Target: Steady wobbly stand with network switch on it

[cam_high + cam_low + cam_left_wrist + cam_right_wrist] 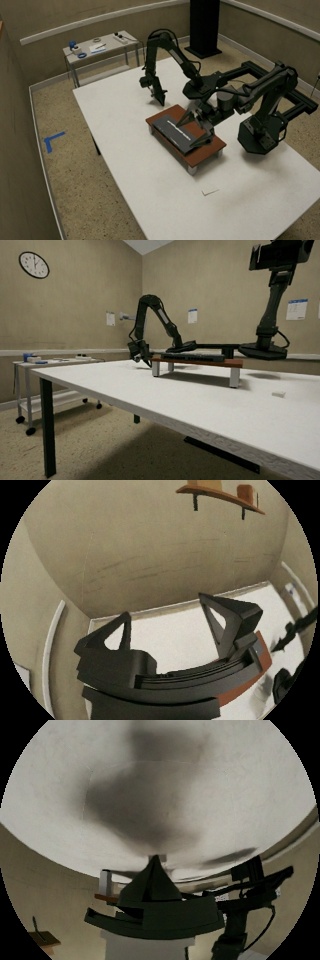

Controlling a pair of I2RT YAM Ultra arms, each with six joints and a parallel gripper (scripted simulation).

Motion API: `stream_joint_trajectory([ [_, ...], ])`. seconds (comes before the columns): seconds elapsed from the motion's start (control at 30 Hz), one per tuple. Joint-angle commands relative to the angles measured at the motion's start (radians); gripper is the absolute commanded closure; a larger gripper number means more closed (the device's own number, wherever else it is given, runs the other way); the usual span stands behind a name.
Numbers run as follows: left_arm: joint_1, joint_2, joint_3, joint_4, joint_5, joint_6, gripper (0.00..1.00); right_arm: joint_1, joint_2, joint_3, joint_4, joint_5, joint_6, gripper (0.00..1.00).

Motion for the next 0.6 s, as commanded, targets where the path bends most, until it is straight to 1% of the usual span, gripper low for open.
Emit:
stream_joint_trajectory([
  [0.0,-0.007,-0.012,0.037,0.020,-0.003,0.005,0.00,0.012,-0.044,-0.043,0.020,0.004,0.014,1.00],
  [0.07,-0.007,-0.012,0.037,0.020,-0.003,0.005,0.00,0.016,-0.037,-0.021,0.022,0.005,0.018,1.00],
  [0.1,-0.007,-0.012,0.037,0.020,-0.003,0.005,0.00,0.016,-0.045,-0.041,0.024,0.005,0.018,1.00],
  [0.2,-0.007,-0.012,0.037,0.020,-0.003,0.005,0.00,0.005,-0.048,-0.032,0.005,0.005,0.016,1.00],
  [0.23,-0.007,-0.012,0.037,0.020,-0.003,0.005,0.00,0.017,-0.030,-0.026,0.027,0.002,0.022,1.00],
  [0.27,-0.007,-0.012,0.037,0.020,-0.003,0.005,0.00,0.022,-0.047,-0.054,0.028,0.005,0.022,1.00],
  [0.37,-0.007,-0.012,0.037,0.020,-0.003,0.005,0.00,0.023,-0.053,-0.037,0.032,0.005,0.028,1.00],
  [0.4,-0.007,-0.012,0.037,0.020,-0.003,0.005,0.00,0.024,-0.054,-0.053,0.034,0.005,0.029,1.00],
  [0.57,-0.007,-0.012,0.037,0.020,-0.003,0.005,0.00,0.032,-0.052,-0.053,0.035,0.004,0.037,1.00],
])
